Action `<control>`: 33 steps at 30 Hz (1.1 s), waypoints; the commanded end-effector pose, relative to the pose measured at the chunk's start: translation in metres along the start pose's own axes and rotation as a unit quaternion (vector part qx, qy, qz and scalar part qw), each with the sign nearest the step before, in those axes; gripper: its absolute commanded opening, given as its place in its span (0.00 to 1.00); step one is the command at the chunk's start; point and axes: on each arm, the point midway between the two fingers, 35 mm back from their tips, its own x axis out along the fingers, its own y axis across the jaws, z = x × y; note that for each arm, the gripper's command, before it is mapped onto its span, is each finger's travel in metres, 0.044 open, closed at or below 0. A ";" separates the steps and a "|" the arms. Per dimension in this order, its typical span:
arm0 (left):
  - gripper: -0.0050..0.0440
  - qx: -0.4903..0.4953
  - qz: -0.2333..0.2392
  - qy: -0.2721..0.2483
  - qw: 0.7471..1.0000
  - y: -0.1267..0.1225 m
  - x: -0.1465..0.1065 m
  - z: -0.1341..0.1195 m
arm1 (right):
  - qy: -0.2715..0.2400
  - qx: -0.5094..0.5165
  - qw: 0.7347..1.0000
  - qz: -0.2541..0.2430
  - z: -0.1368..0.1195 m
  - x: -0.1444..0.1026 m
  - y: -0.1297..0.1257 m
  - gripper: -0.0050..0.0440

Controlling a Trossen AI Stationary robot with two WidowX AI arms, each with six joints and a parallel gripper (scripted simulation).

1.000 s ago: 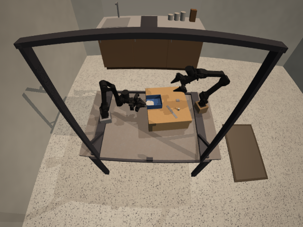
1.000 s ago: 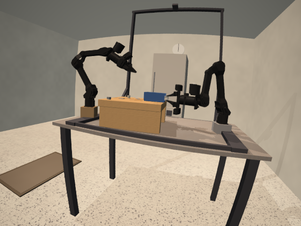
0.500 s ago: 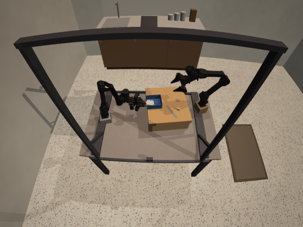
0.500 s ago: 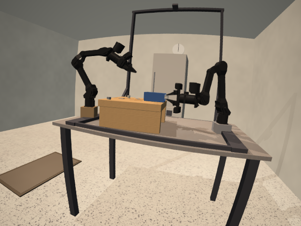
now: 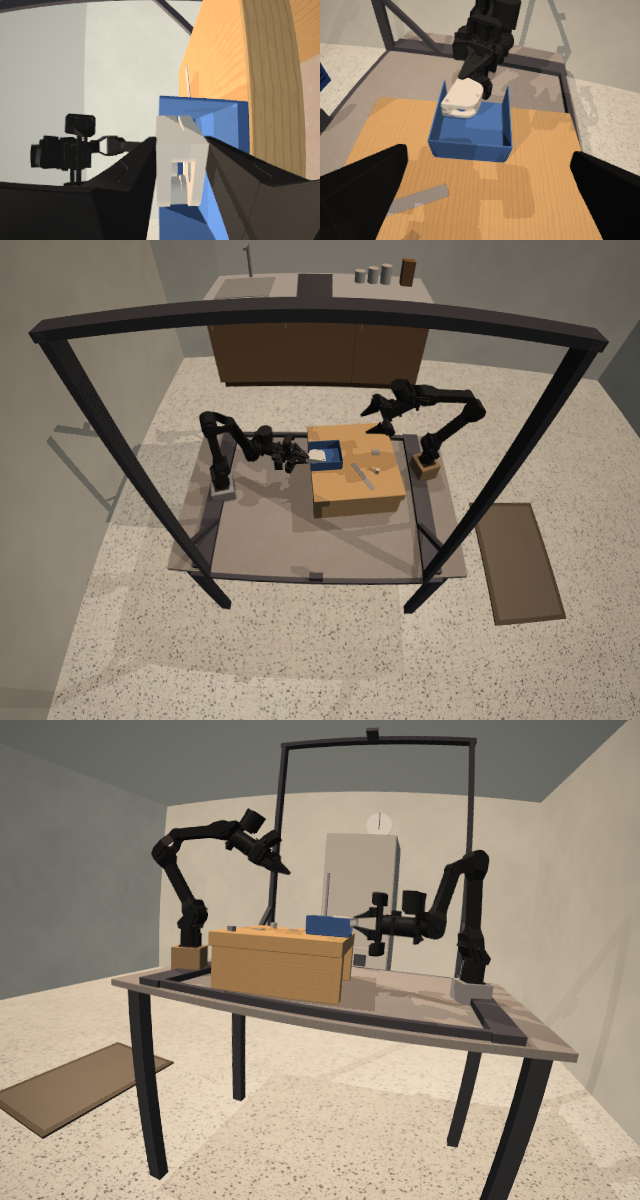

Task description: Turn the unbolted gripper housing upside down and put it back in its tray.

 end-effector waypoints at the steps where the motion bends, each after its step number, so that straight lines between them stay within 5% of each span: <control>1: 0.35 0.013 0.015 0.000 1.000 0.017 0.002 -0.001 | -0.010 0.002 1.000 0.002 0.005 -0.004 0.000 1.00; 33: 0.35 0.013 0.015 0.000 1.000 0.045 -0.001 0.001 | -0.010 0.002 1.000 0.002 0.005 -0.004 0.000 1.00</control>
